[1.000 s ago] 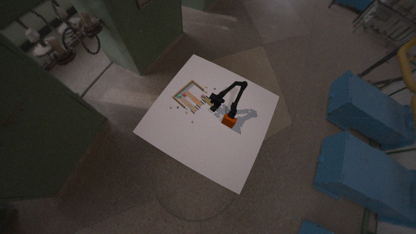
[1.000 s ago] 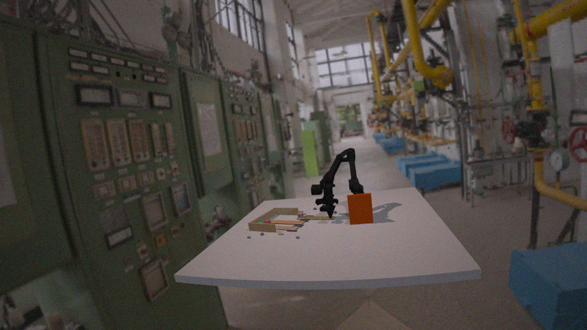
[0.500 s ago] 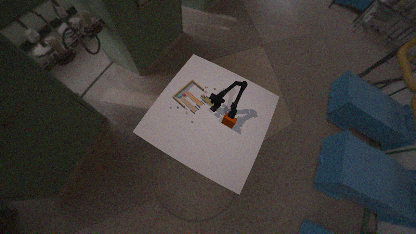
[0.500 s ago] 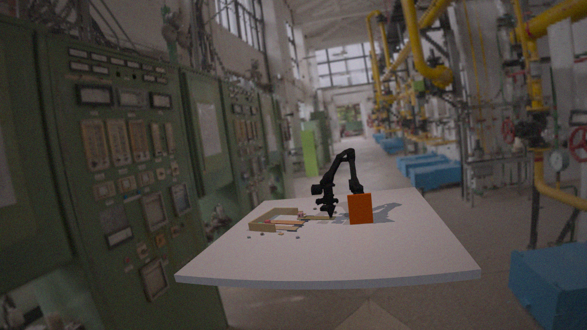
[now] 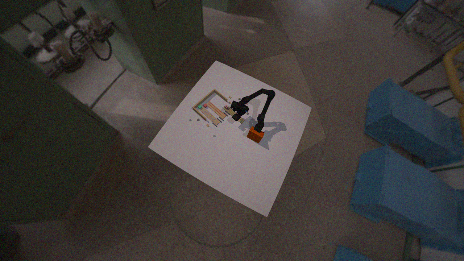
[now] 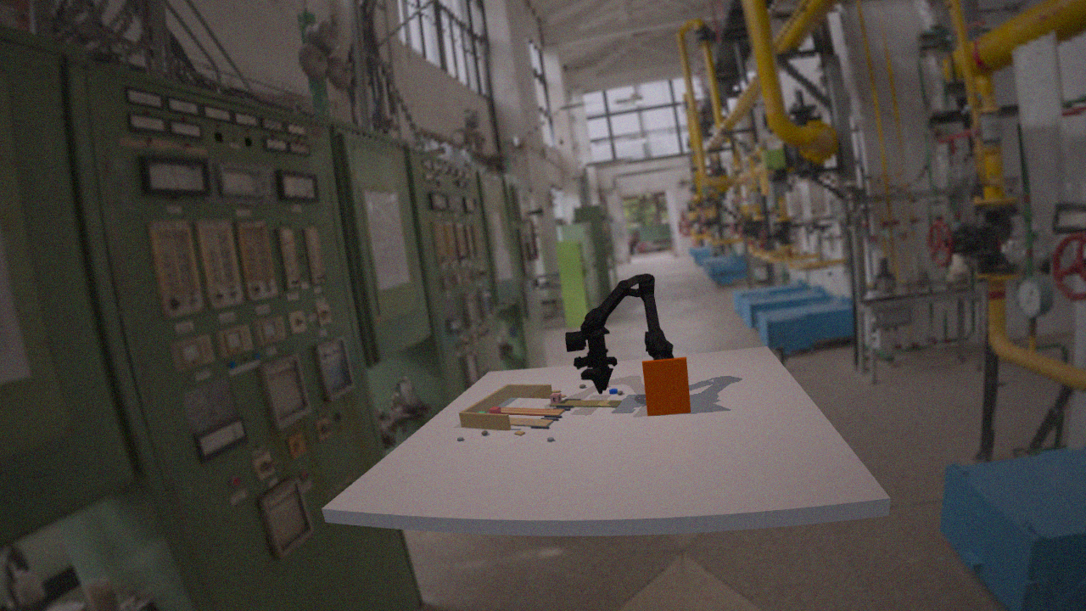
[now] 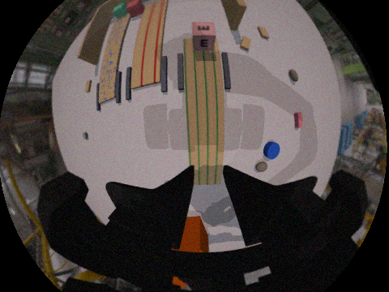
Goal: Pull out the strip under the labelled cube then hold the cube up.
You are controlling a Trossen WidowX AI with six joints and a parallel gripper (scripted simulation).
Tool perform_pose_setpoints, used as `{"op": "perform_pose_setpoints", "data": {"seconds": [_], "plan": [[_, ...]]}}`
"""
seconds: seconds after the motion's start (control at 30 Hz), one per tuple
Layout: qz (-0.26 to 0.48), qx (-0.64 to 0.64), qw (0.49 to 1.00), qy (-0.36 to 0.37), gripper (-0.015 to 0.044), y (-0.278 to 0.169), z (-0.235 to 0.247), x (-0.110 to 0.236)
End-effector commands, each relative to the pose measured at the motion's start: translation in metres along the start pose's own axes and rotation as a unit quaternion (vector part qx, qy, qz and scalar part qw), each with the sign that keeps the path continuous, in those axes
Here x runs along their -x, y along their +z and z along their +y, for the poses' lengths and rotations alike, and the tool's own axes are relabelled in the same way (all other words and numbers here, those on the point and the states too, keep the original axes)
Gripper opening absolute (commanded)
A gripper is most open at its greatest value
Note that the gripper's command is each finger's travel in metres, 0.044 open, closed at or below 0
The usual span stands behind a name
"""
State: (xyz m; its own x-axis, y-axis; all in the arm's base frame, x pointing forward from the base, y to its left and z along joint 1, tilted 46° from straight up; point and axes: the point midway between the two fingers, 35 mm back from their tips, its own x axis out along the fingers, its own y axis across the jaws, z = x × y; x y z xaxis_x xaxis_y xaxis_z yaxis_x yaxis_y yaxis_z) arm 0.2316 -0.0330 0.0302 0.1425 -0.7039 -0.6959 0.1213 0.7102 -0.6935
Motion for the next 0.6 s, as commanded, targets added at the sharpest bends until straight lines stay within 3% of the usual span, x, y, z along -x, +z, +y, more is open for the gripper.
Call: {"op": "perform_pose_setpoints", "data": {"seconds": [0.0,0.23,0.57], "plan": [[0.001,0.002,1.000,-0.001,0.0262,0.015,0.000,0.002],[0.001,0.001,1.000,-0.001,0.0440,0.042,0.001,0.005],[0.000,0.001,1.000,-0.001,0.0440,0.081,0.003,0.010]]}}
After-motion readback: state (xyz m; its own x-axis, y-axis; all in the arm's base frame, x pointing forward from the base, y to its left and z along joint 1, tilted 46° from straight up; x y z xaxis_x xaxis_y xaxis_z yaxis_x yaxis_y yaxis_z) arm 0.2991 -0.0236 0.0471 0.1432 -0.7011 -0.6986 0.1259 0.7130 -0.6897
